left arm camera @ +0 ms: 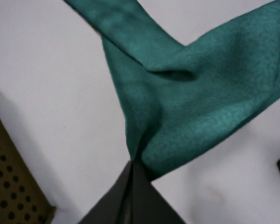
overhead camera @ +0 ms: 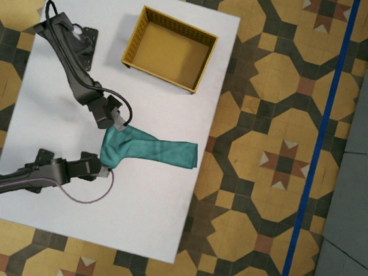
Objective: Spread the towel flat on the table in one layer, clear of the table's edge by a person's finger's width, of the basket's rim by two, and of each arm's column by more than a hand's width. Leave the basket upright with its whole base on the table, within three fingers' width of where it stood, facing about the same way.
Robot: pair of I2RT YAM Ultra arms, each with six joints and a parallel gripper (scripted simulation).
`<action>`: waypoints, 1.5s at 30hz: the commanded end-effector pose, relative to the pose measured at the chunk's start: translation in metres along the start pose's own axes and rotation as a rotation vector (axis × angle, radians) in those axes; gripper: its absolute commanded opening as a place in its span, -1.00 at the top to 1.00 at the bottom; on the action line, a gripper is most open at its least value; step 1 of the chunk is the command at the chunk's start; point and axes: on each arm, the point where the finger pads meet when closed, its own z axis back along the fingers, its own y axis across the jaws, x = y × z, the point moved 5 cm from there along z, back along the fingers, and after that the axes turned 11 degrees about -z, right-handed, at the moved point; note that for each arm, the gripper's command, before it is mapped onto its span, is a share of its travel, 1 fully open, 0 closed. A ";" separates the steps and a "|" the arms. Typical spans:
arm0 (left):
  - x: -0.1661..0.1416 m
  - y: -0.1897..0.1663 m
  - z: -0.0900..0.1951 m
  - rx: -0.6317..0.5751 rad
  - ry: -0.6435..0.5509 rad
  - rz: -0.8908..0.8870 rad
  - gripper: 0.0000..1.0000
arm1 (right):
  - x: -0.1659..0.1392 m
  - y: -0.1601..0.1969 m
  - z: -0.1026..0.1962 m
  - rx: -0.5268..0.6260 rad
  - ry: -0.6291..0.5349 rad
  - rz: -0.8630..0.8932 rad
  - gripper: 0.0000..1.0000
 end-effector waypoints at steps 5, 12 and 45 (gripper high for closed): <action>0.011 0.021 0.044 0.003 -0.012 -0.062 1.00 | 0.028 0.019 0.037 -0.002 -0.025 0.076 1.00; 0.026 0.042 0.087 0.012 -0.054 -0.078 1.00 | 0.063 0.040 0.073 0.025 -0.068 0.126 1.00; 0.061 0.114 0.260 0.184 -0.773 -0.060 1.00 | 0.171 0.110 0.199 0.394 -0.837 0.291 1.00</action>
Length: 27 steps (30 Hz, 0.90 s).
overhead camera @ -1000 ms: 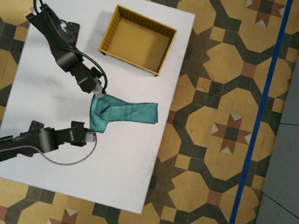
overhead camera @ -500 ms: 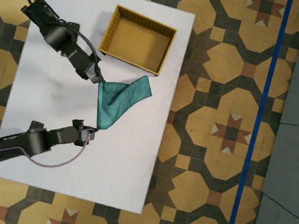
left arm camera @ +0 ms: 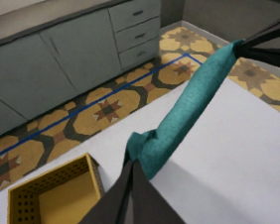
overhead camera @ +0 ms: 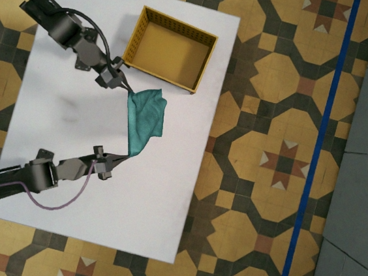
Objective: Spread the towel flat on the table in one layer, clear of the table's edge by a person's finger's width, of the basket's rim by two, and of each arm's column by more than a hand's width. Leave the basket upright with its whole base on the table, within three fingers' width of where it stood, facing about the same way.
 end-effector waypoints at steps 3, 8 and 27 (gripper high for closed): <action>0.031 0.017 0.015 0.045 -0.126 -0.008 1.00 | 0.042 0.005 -0.001 0.055 -0.198 0.032 1.00; 0.038 0.025 0.022 0.061 -0.137 -0.005 1.00 | 0.059 0.010 -0.003 0.083 -0.258 0.052 1.00; 0.046 0.027 0.036 0.078 -0.184 -0.005 1.00 | 0.064 0.012 0.004 0.089 -0.275 0.058 1.00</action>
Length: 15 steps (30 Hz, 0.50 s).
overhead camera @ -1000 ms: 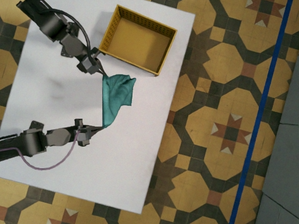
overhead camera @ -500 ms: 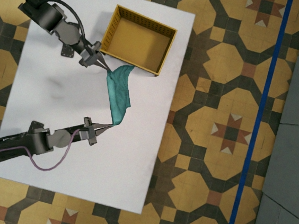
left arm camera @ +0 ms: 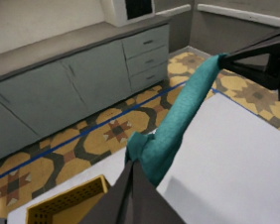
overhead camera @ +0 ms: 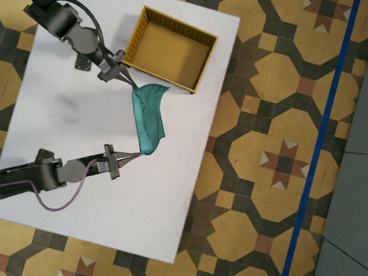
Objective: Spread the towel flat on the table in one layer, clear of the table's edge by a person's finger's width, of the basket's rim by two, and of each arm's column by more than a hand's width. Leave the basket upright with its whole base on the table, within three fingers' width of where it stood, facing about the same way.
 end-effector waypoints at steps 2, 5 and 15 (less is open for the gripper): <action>0.010 0.004 0.014 0.016 -0.050 -0.006 1.00 | 0.020 0.000 0.017 0.006 -0.062 0.006 1.00; 0.010 0.004 0.014 0.016 -0.050 -0.006 1.00 | 0.020 0.000 0.017 0.005 -0.062 0.006 1.00; 0.015 0.008 -0.009 0.022 -0.054 -0.004 1.00 | 0.023 -0.011 0.000 -0.015 -0.089 0.000 1.00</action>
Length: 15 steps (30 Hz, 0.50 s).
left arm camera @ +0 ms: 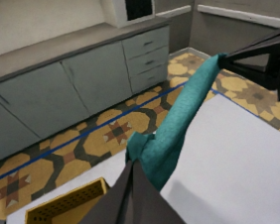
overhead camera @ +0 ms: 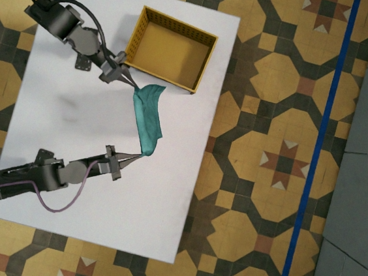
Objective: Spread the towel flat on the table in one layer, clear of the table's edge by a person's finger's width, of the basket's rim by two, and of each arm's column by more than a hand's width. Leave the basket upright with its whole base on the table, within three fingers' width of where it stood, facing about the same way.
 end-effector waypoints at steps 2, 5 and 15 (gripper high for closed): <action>0.013 0.007 -0.004 0.022 -0.048 -0.003 1.00 | 0.020 -0.008 0.003 -0.013 -0.071 0.002 1.00; 0.018 0.010 -0.018 0.028 -0.062 -0.002 1.00 | 0.025 -0.018 -0.006 -0.030 -0.101 -0.003 1.00; 0.039 0.019 -0.074 0.053 -0.131 0.001 1.00 | 0.029 -0.061 -0.041 -0.050 -0.412 -0.006 1.00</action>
